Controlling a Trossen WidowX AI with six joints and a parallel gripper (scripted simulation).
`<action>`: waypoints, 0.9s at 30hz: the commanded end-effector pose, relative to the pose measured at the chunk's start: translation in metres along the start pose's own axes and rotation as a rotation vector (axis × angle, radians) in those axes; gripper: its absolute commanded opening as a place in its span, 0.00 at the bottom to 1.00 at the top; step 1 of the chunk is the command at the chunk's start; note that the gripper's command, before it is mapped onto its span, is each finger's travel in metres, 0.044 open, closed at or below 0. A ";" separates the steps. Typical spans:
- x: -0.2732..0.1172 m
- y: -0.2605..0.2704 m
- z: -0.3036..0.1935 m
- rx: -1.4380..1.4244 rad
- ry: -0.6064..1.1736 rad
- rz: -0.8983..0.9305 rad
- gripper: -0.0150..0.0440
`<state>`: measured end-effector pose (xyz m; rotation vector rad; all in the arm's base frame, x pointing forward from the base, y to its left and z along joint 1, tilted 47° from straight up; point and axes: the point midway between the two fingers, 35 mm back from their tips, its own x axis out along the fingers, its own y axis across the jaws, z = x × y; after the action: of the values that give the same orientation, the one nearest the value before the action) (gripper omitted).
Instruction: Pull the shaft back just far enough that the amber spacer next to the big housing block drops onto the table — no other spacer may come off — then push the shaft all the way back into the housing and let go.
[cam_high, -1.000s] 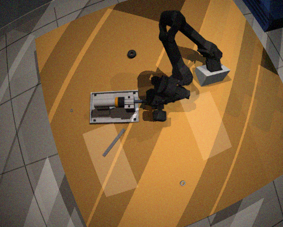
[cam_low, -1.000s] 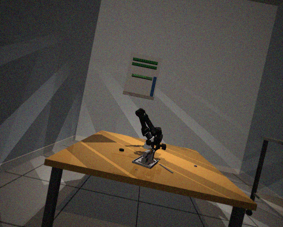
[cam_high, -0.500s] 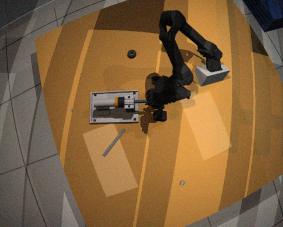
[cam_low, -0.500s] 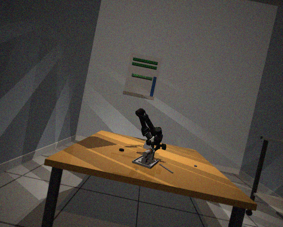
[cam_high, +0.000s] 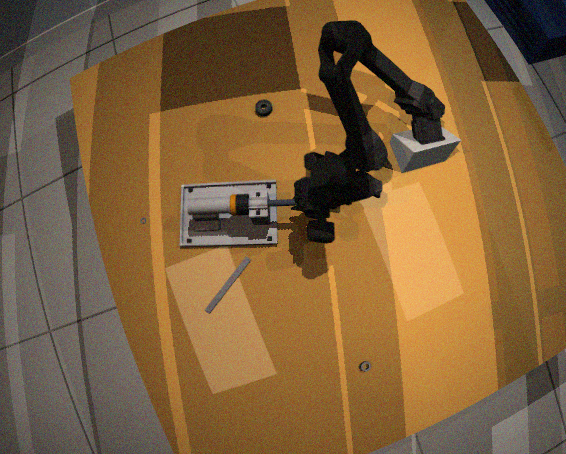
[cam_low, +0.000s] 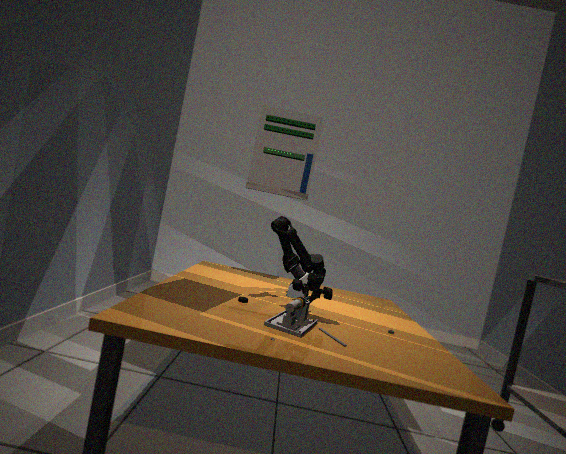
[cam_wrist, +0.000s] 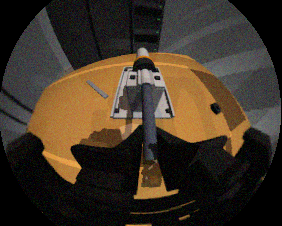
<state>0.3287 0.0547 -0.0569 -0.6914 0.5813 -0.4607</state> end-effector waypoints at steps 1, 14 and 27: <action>-0.001 0.000 -0.001 0.002 0.000 -0.004 0.25; -0.002 0.000 -0.002 0.002 0.000 -0.004 0.25; -0.003 0.000 -0.003 0.002 0.000 -0.004 0.25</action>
<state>0.3253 0.0550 -0.0577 -0.6913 0.5815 -0.4607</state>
